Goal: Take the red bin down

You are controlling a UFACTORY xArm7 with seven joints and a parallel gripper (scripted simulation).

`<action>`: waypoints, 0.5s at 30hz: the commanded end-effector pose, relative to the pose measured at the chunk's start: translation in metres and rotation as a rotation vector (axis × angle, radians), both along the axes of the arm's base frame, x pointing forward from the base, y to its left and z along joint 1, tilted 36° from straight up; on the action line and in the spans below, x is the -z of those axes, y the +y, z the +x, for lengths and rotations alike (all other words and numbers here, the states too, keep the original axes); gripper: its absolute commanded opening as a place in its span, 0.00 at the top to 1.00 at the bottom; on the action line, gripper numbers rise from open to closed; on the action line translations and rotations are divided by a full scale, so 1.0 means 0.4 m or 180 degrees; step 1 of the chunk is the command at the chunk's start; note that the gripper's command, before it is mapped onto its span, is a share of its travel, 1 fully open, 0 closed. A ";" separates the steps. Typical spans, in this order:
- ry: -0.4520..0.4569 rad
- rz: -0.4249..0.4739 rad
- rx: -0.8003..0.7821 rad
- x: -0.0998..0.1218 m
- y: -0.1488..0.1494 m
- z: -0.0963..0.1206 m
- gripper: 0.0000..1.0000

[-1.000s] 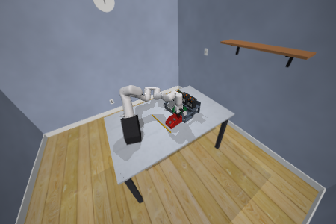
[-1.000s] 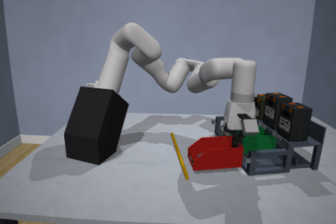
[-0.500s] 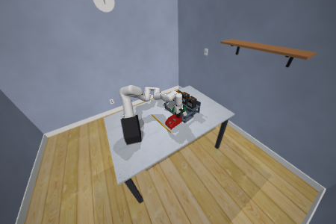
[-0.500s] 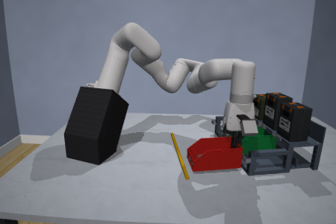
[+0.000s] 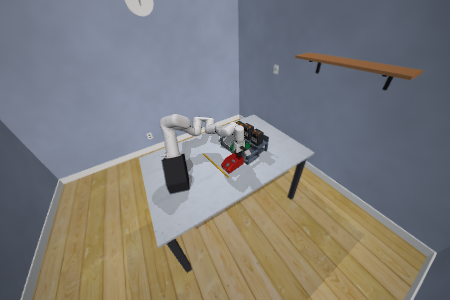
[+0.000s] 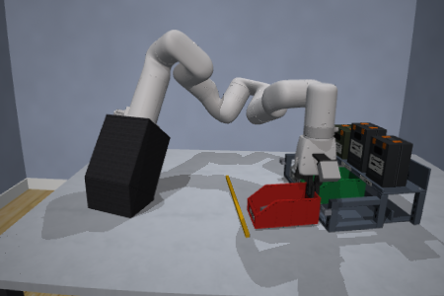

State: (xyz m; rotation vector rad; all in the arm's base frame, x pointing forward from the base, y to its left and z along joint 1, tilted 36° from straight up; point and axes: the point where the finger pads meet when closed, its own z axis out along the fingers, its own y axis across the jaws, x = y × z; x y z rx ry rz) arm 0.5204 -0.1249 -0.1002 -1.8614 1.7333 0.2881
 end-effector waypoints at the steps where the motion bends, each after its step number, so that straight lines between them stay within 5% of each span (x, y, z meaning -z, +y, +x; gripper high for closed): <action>1: -0.0006 -0.0007 0.0007 0.010 0.005 0.004 1.00; 13: -0.0006 -0.0007 0.0007 0.010 0.005 0.004 1.00; 14: -0.0007 -0.0008 0.0008 0.010 0.005 0.004 0.67; 15: -0.0007 -0.0008 0.0008 0.010 0.005 0.004 0.67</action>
